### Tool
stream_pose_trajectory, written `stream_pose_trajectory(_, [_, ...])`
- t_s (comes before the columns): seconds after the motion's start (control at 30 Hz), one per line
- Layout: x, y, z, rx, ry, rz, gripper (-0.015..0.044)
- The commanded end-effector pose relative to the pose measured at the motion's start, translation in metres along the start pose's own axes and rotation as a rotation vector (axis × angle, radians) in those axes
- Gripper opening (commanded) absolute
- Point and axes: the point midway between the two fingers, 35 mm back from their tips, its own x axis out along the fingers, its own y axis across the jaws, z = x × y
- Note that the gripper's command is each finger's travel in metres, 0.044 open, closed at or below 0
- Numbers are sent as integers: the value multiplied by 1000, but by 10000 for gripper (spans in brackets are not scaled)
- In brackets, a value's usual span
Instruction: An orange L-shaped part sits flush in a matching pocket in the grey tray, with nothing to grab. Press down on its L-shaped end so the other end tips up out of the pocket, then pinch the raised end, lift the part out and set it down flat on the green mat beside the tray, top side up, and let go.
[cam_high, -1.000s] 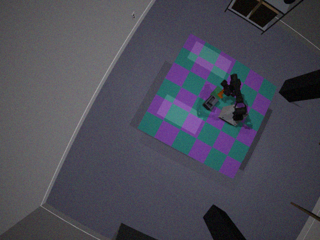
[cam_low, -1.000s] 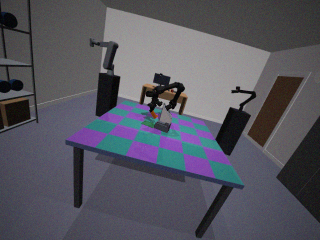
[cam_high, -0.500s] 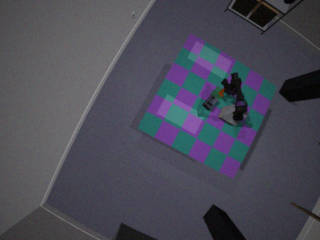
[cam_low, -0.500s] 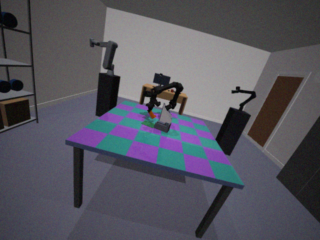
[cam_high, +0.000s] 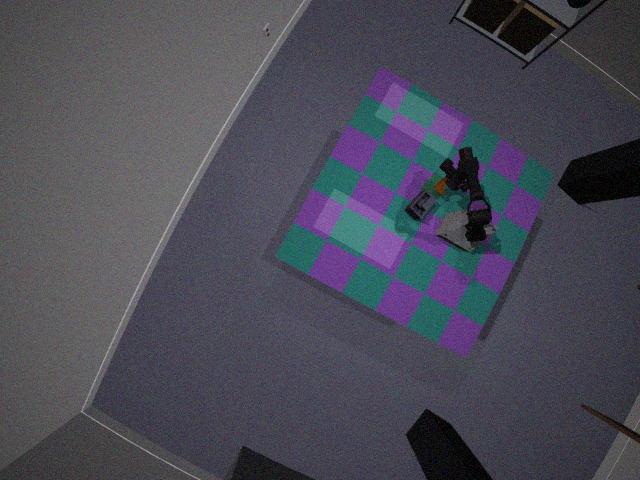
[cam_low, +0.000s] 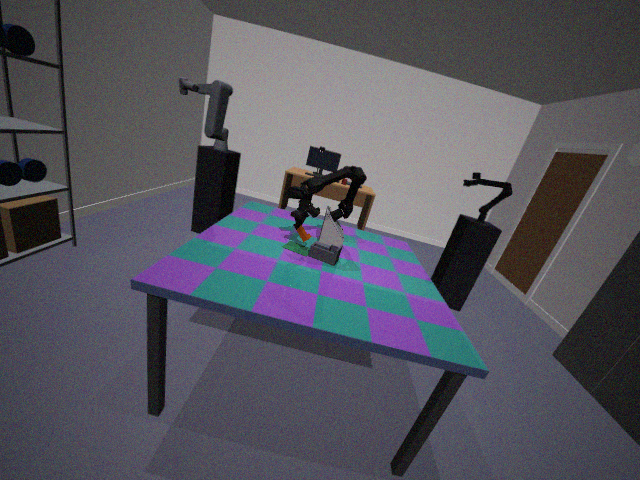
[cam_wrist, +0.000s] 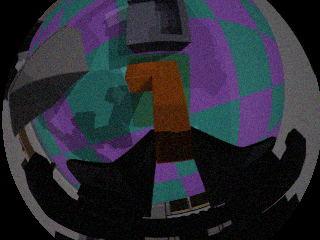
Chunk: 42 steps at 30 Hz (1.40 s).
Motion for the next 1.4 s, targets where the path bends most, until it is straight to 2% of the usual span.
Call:
stream_pose_trajectory(0.0, [10, 4, 1, 14, -14, 10, 0])
stream_pose_trajectory(0.87, [52, 5, 2, 13, -16, 10, 0])
stream_pose_trajectory(1.37, [53, 5, 2, 13, -16, 10, 0])
